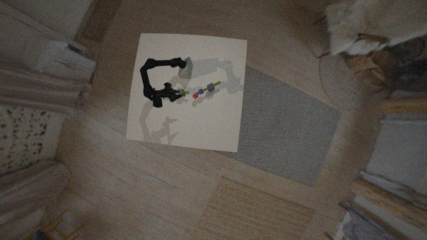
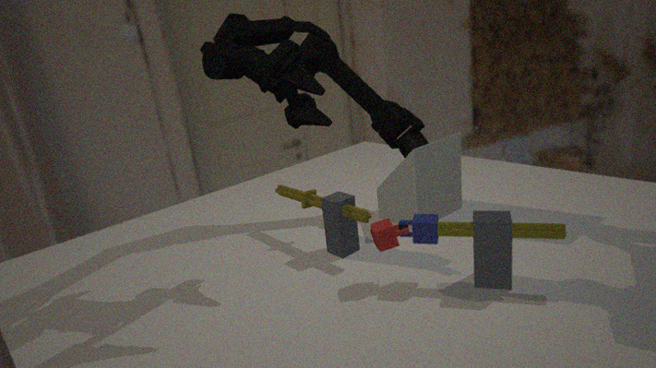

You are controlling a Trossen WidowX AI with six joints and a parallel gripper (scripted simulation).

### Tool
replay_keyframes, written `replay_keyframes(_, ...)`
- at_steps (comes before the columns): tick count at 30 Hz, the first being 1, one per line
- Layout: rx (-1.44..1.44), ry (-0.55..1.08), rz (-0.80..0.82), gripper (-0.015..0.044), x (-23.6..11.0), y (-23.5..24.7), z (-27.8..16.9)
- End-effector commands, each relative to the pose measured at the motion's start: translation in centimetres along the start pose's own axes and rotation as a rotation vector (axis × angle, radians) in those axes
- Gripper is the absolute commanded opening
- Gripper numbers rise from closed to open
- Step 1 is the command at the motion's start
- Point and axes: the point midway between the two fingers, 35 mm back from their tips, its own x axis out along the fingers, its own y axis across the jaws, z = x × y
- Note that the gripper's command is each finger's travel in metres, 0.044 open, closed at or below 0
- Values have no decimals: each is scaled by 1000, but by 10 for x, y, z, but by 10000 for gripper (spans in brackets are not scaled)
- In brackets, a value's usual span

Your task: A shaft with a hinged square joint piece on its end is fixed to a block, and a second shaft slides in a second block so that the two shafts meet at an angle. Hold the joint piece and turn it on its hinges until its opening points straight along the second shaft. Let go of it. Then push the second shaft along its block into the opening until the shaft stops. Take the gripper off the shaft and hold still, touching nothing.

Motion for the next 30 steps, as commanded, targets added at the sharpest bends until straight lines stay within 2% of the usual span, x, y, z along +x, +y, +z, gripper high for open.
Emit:
replay_keyframes(1,141,26,52,440,9,3,-4)
replay_keyframes(15,591,151,177,440,34,14,-17)
replay_keyframes(30,1058,361,244,440,58,25,-30)
